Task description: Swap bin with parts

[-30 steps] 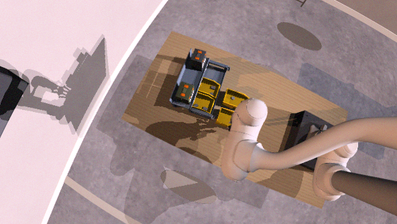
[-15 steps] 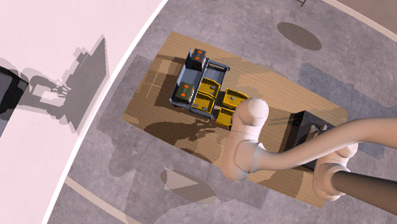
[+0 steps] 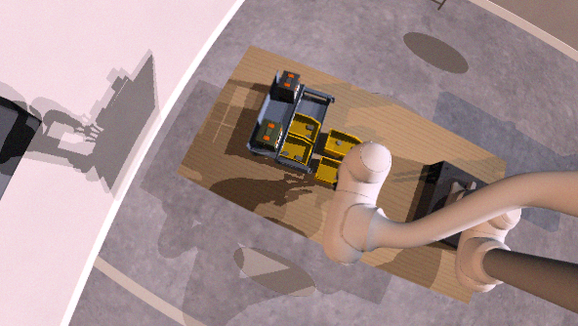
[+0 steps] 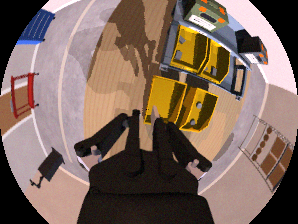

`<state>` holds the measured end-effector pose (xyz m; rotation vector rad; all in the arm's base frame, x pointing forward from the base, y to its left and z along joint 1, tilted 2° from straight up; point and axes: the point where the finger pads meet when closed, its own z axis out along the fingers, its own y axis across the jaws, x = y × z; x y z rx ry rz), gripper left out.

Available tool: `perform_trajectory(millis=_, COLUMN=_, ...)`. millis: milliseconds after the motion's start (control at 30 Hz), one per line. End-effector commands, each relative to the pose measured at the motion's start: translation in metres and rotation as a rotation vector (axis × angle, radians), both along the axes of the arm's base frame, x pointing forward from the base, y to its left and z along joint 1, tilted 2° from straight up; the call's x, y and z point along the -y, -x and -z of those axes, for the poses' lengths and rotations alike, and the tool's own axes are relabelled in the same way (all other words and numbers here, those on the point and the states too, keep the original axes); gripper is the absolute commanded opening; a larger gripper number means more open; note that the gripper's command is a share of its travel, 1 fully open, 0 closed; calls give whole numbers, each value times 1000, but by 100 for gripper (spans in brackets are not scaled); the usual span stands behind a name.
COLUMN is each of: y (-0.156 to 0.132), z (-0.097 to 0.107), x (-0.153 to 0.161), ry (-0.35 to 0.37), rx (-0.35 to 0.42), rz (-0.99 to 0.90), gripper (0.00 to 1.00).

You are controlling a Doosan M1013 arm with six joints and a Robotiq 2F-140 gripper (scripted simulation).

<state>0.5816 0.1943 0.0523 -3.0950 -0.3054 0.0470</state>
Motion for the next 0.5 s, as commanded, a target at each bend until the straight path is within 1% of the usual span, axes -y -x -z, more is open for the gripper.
perform_trajectory(millis=0, y=-1, z=-4, x=2, ry=0, rx=3, rz=4, gripper=24)
perform_trajectory(millis=33, y=-1, z=-4, x=2, ry=0, rx=3, rz=4, gripper=24)
perform_trajectory(millis=67, y=-1, z=-4, x=2, ry=0, rx=3, rz=4, gripper=10)
perform_trajectory(millis=467, y=-1, z=-4, x=2, ry=0, rx=3, rz=4, gripper=10)
